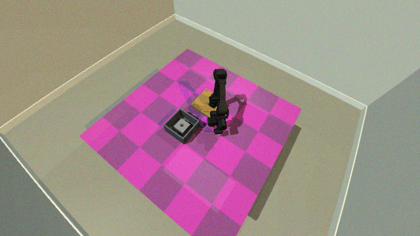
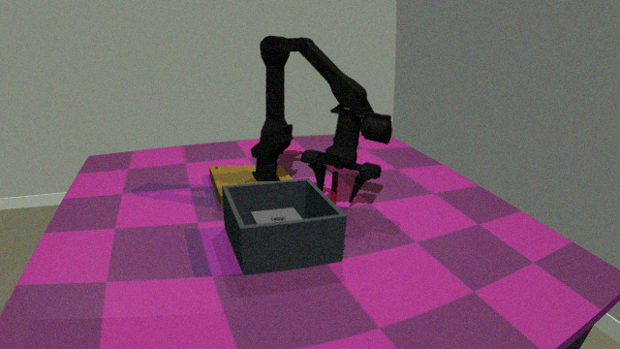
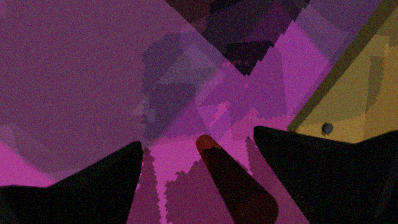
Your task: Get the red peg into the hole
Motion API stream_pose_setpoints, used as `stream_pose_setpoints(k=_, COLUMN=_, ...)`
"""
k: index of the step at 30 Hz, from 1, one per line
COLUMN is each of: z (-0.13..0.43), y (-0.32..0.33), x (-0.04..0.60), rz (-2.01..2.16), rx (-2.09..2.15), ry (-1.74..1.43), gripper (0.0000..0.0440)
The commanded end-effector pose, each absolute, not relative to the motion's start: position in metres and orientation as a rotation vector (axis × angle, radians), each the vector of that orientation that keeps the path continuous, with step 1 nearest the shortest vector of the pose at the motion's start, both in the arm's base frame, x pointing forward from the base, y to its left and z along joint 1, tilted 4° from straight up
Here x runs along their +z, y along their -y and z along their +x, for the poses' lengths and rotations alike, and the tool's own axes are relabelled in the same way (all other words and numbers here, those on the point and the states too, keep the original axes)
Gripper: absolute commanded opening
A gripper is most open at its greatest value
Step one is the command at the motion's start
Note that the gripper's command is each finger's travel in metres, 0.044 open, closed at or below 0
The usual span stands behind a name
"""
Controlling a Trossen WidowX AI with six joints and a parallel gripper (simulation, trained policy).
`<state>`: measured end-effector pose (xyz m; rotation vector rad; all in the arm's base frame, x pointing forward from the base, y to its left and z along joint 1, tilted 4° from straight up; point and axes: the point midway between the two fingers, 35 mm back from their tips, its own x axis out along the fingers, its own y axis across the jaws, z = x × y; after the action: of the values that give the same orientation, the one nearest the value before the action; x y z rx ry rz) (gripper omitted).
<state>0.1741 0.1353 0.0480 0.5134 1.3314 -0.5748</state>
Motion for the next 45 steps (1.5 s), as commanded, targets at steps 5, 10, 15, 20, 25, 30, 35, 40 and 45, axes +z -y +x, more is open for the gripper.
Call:
stream_pose_setpoints(k=5, z=0.173, y=-0.132, x=0.03, rz=0.482, rx=-0.603, ry=-1.366, gripper=0.0159)
stream_pose_setpoints(k=10, z=0.172, y=-0.129, x=0.028, rz=0.465, rx=-0.637, ry=-1.38, gripper=0.004)
stream_pose_setpoints(k=15, z=0.179, y=-0.126, x=0.036, rz=0.444, rx=-0.647, ry=-1.358, gripper=0.0)
stream_pose_setpoints(k=20, z=0.188, y=-0.119, x=0.059, rz=0.428, rx=-0.646, ry=-1.306, gripper=0.0)
stream_pose_setpoints(k=25, z=0.197, y=-0.112, x=0.087, rz=0.434, rx=-0.649, ry=-1.257, gripper=0.0)
stream_pose_setpoints(k=30, z=0.209, y=-0.103, x=0.115, rz=0.464, rx=-0.665, ry=-1.198, gripper=0.0)
stream_pose_setpoints(k=35, z=0.22, y=-0.09, x=0.132, rz=0.501, rx=-0.707, ry=-1.143, gripper=0.0002)
stream_pose_setpoints(k=40, z=0.236, y=-0.073, x=0.144, rz=0.542, rx=-0.754, ry=-1.086, gripper=0.0)
stream_pose_setpoints(k=45, z=0.251, y=-0.055, x=0.151, rz=0.578, rx=-0.801, ry=-1.039, gripper=0.0)
